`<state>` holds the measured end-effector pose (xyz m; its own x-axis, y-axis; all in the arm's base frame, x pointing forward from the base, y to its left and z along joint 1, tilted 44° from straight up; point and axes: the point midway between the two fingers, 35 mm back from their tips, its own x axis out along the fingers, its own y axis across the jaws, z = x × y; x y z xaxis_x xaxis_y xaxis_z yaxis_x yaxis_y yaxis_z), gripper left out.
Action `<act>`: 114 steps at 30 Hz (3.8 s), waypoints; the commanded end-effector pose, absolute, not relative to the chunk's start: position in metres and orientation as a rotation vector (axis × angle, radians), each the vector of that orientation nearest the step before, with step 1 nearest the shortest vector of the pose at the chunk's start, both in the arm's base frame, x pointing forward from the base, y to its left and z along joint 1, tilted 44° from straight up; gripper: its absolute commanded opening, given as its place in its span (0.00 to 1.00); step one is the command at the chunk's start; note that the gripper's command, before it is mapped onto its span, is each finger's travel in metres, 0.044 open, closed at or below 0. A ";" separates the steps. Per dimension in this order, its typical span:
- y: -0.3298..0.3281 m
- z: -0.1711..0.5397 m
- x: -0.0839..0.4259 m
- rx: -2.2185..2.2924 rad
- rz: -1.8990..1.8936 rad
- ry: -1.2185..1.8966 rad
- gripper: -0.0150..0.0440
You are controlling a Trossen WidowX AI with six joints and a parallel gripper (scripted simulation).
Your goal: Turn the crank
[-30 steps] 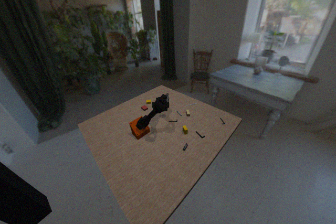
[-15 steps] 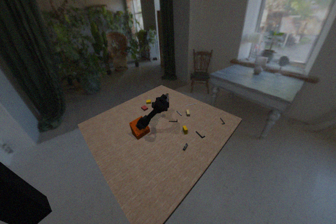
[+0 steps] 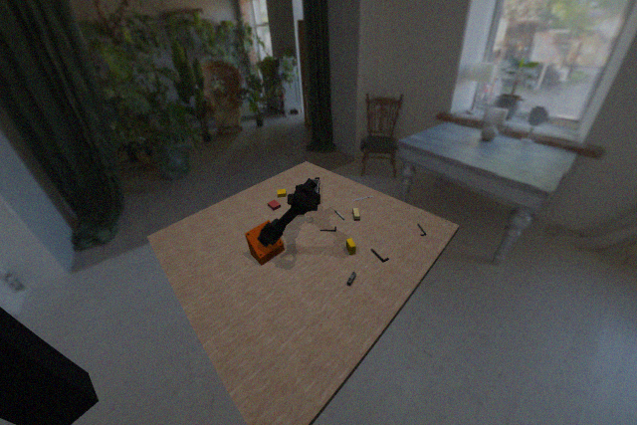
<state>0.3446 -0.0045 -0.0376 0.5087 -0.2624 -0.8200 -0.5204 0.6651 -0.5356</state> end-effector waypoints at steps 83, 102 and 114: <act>-0.039 -0.076 0.337 -0.864 0.200 1.077 0.25; -0.052 -0.073 0.344 -0.865 0.200 1.077 0.25; -0.056 -0.071 0.346 -0.865 0.200 1.077 0.25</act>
